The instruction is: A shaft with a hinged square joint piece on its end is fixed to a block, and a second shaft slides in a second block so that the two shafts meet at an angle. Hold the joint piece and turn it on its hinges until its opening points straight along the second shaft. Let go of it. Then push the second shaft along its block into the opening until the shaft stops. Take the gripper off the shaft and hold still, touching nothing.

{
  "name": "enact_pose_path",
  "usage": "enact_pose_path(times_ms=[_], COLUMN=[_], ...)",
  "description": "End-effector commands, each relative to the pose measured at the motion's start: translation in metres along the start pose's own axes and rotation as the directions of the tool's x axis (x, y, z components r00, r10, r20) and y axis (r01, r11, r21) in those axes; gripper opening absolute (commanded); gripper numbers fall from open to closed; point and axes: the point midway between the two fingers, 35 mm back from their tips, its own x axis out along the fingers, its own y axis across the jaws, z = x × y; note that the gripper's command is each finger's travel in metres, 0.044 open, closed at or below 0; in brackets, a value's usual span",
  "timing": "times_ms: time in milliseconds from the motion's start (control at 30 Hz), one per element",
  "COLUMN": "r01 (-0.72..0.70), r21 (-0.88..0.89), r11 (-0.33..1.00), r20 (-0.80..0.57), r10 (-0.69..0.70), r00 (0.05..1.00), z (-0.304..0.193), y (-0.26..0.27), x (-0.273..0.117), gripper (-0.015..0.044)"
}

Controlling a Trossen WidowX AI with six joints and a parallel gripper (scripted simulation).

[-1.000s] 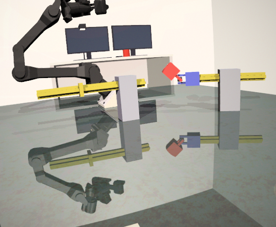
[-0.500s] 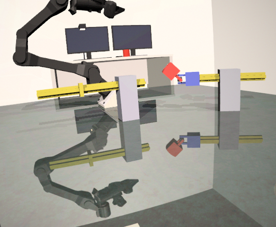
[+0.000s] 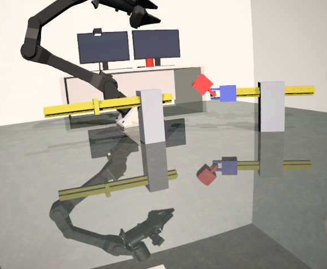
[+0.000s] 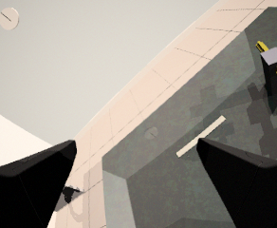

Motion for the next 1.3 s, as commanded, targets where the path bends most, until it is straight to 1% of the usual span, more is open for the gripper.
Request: enact_pose_path(times_ms=[0, 300, 600, 900, 1100, 1267], r01=[0.107, 0.35, 0.57, 0.747, 0.836, 0.892], r21=[0.086, 0.249, 0.365, 0.428, 0.43, 0.411], r11=[0.991, 0.903, 0.736, 0.508, 0.341, 0.19], r20=[-0.014, -0.084, -0.177, -0.281, -0.344, -0.391], r10=[-0.106, -0.34, -0.547, -0.711, -0.794, -0.847], r00=[0.994, 0.937, 0.818, 0.645, 0.501, 0.36], z=[0.01, 0.024, 0.033, 0.041, 0.045, 0.05], y=[-0.018, -0.063, -0.109, -0.157, -0.187, -0.213], x=[0.007, 0.019, 0.024, 0.022, 0.018, 0.013], gripper=[0.044, 0.044, 0.044, 0.044, 0.044, 0.044])
